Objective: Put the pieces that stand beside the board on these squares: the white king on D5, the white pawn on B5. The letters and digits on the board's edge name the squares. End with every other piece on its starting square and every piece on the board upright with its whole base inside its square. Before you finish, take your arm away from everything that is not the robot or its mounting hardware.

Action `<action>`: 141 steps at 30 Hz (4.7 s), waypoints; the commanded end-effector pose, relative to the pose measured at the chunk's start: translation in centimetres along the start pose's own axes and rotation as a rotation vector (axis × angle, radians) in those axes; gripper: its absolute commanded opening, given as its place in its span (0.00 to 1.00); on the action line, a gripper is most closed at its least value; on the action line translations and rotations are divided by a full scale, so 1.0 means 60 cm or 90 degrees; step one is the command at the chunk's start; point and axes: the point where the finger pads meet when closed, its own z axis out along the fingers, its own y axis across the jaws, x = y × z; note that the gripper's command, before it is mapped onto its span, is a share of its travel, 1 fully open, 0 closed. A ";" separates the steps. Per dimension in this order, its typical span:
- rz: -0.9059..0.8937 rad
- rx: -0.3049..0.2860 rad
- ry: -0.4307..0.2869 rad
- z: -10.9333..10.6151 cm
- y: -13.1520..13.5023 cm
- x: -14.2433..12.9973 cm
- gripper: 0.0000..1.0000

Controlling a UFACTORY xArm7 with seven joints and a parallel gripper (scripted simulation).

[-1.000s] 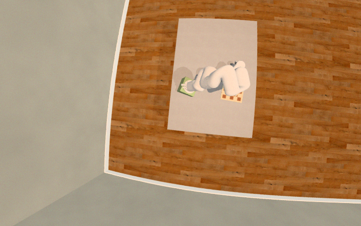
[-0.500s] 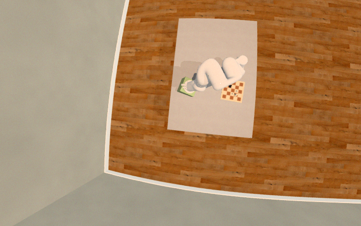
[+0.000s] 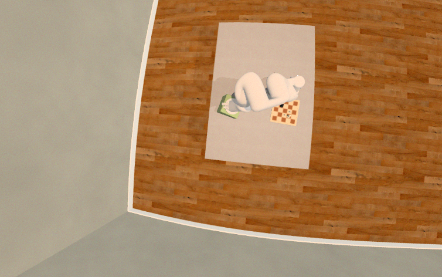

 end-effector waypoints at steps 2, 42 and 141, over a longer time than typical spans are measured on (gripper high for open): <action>-0.003 -0.003 0.000 -0.010 -0.006 -0.092 0.00; -0.011 0.003 0.022 0.073 -0.064 -0.204 0.00; -0.011 0.003 0.022 0.155 -0.064 -0.202 0.00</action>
